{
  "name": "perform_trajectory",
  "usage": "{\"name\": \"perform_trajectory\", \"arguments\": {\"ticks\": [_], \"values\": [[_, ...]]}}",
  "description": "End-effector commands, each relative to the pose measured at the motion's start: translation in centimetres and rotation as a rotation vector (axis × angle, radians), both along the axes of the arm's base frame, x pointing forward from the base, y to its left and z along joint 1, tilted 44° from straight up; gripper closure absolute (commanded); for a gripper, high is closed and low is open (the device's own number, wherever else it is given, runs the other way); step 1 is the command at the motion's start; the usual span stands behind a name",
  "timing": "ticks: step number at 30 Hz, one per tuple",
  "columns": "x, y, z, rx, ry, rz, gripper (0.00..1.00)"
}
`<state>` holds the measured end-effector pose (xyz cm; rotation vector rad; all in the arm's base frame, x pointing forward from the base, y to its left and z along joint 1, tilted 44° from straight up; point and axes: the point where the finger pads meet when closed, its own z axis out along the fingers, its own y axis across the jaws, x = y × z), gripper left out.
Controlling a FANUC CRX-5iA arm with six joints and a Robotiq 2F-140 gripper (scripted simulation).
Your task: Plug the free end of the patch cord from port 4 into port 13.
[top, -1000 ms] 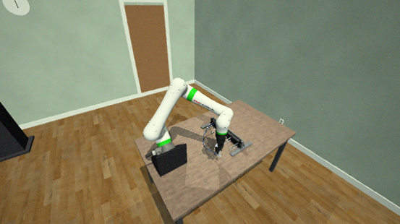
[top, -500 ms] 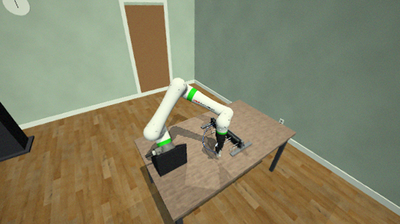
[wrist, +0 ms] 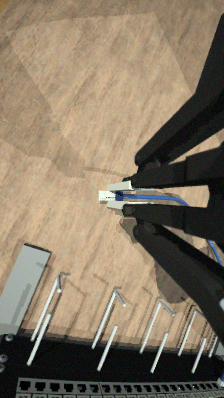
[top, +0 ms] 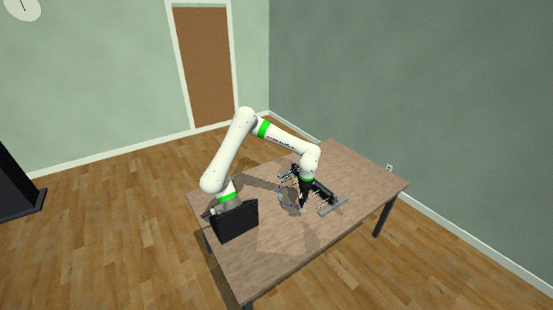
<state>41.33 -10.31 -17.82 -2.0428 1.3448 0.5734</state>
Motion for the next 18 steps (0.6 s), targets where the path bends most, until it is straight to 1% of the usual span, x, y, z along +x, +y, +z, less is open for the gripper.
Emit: {"name": "perform_trajectory", "arguments": {"ticks": [1, 8, 10, 18], "values": [[1.5, 1.0, 1.5, 0.002, -0.083, 0.084, 1.00], [4.5, 2.9, 4.4, 0.008, -0.243, 0.249, 1.00], [4.5, 2.9, 4.4, 0.008, -0.243, 0.249, 1.00], [8.1, 5.3, 7.8, 0.014, -0.438, 0.449, 1.00]]}}
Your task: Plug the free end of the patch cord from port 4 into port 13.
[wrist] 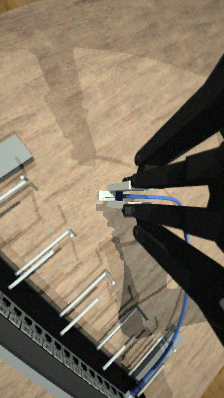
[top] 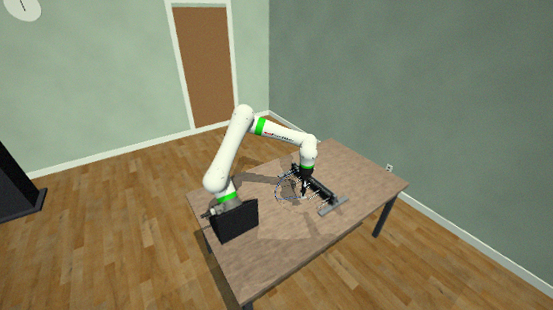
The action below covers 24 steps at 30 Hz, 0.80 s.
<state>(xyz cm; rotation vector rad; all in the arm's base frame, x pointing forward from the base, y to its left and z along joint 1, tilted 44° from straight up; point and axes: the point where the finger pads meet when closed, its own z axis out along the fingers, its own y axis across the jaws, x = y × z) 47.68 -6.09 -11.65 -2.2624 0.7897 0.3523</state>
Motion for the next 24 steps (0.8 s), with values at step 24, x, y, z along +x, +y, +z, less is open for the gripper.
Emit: {"name": "perform_trajectory", "arguments": {"ticks": [24], "values": [[8.6, 5.6, 8.2, 0.016, -0.461, 0.473, 1.00]]}}
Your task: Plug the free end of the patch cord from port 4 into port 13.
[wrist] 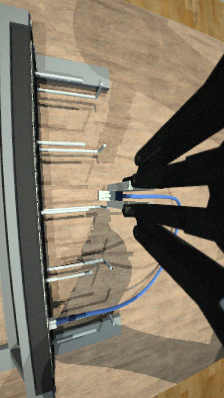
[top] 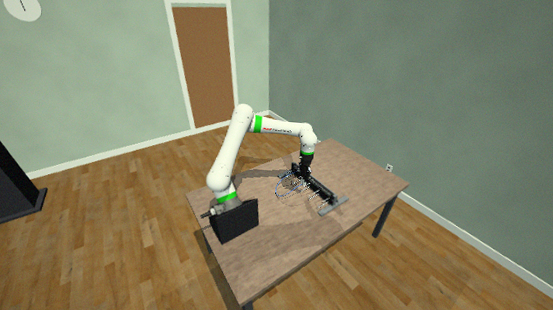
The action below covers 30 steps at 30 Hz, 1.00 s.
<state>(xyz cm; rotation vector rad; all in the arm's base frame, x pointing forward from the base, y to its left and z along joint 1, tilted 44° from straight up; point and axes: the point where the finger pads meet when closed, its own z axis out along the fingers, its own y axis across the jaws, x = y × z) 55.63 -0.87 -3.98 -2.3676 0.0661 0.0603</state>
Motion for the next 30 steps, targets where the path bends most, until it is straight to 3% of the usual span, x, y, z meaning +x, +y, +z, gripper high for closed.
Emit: {"name": "perform_trajectory", "arguments": {"ticks": [1, 30], "values": [[0.60, 0.34, 0.55, 0.002, -0.031, 0.032, 1.00], [1.02, 0.64, 0.98, 0.003, -0.055, 0.056, 1.00]]}}
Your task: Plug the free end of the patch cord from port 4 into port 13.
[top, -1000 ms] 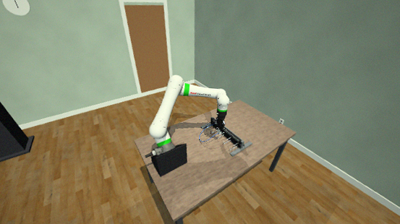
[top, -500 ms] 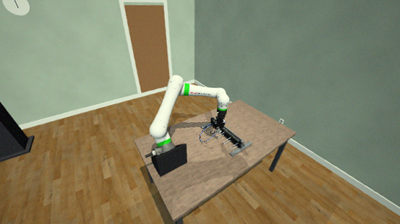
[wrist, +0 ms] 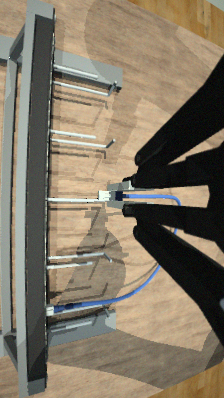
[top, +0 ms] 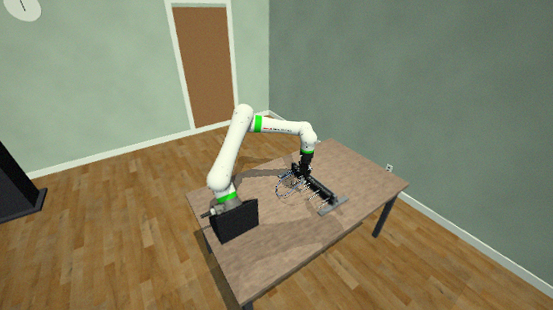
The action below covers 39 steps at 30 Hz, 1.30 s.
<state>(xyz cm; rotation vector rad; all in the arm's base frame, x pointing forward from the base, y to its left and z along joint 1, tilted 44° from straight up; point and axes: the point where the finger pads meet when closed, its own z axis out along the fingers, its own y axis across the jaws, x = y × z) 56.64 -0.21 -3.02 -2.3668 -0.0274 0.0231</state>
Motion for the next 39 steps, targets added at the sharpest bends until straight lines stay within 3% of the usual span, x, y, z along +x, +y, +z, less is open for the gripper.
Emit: {"name": "perform_trajectory", "arguments": {"ticks": [1, 39], "values": [[0.0, 0.0, 0.0, 0.000, 0.000, 0.000, 1.00], [1.1, 0.7, -0.8, -0.001, 0.001, 0.000, 1.00]]}}
